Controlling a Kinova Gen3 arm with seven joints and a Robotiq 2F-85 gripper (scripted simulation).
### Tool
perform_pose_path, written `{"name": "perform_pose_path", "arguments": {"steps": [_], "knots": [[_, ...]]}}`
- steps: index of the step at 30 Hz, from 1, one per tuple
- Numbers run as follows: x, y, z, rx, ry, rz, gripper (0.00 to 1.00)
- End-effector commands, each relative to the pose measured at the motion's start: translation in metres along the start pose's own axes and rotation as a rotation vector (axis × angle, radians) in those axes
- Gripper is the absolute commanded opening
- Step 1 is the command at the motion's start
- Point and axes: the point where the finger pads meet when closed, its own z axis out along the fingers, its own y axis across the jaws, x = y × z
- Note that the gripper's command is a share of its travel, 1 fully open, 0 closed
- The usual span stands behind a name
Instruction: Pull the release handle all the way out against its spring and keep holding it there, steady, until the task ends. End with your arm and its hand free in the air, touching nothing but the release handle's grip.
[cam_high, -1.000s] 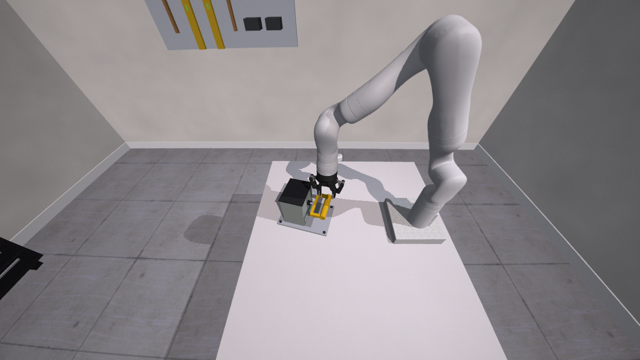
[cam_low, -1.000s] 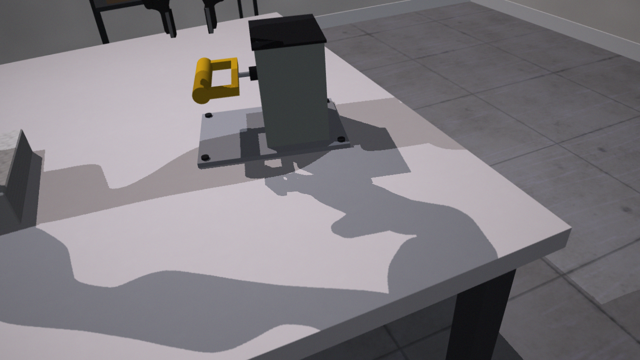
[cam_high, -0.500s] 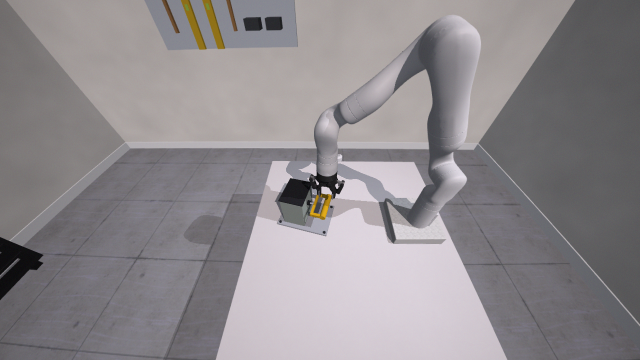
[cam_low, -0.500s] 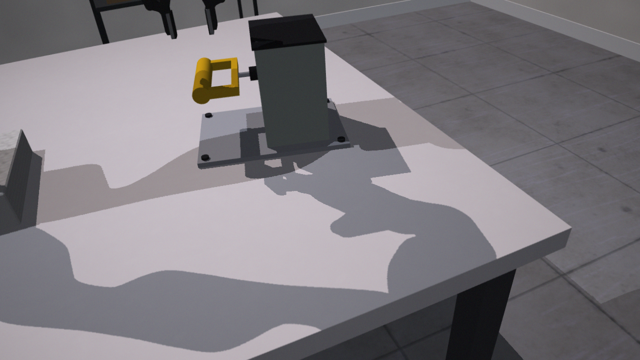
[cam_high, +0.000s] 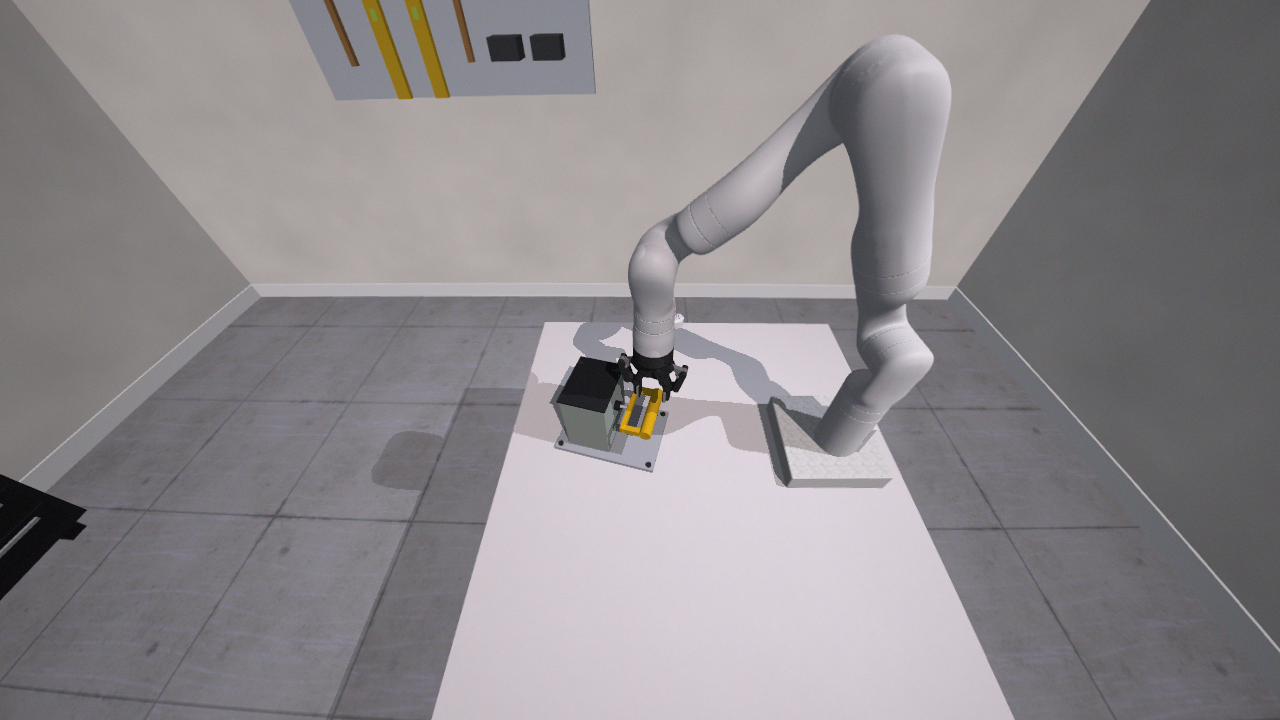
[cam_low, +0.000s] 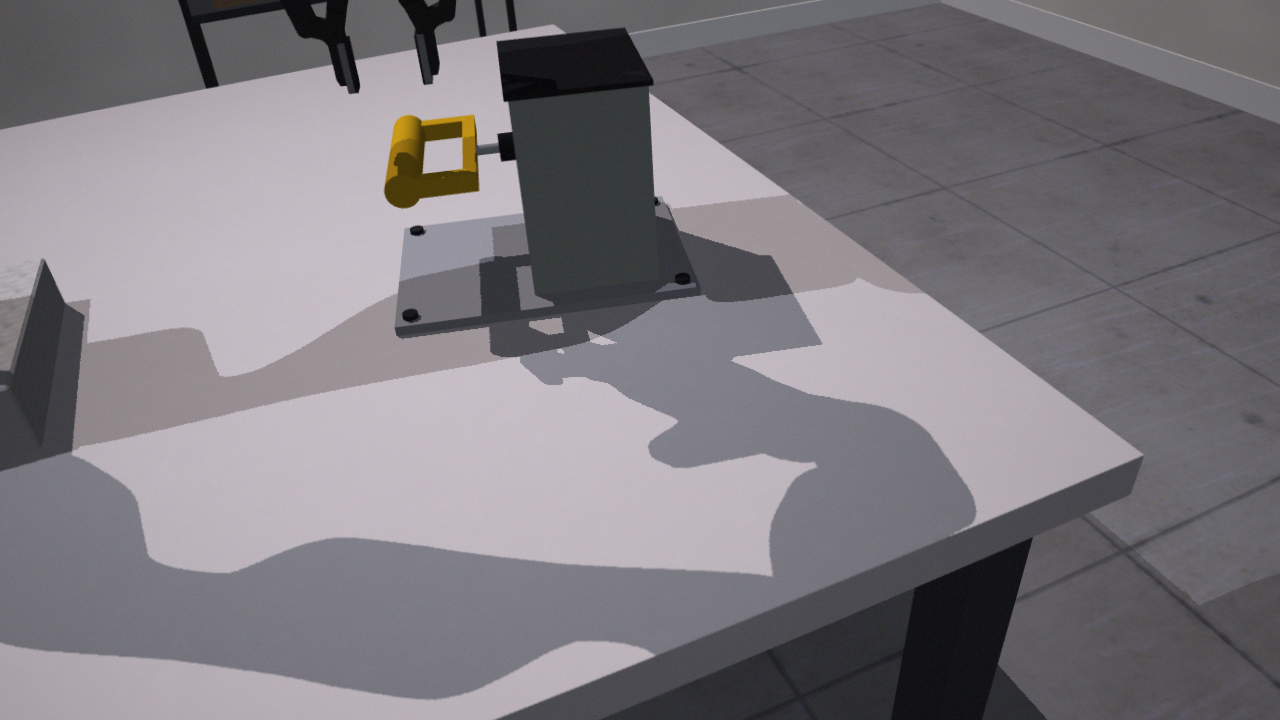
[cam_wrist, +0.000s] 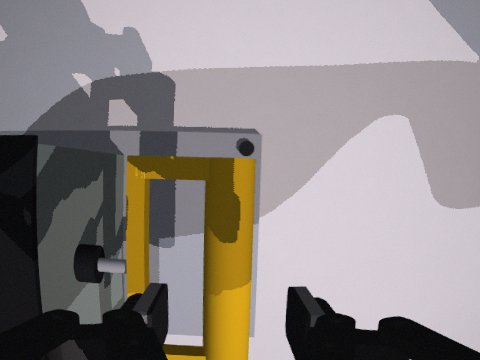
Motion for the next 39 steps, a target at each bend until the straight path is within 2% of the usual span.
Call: {"name": "perform_pose_path", "arguments": {"steps": [1, 21, 39], "knots": [[0.001, 0.001, 0.005, -0.004, 0.002, 0.001, 0.54], [0.001, 0.000, 0.028, -0.004, 0.002, 0.001, 0.54], [0.000, 0.000, 0.032, -0.004, 0.002, 0.001, 0.54]]}}
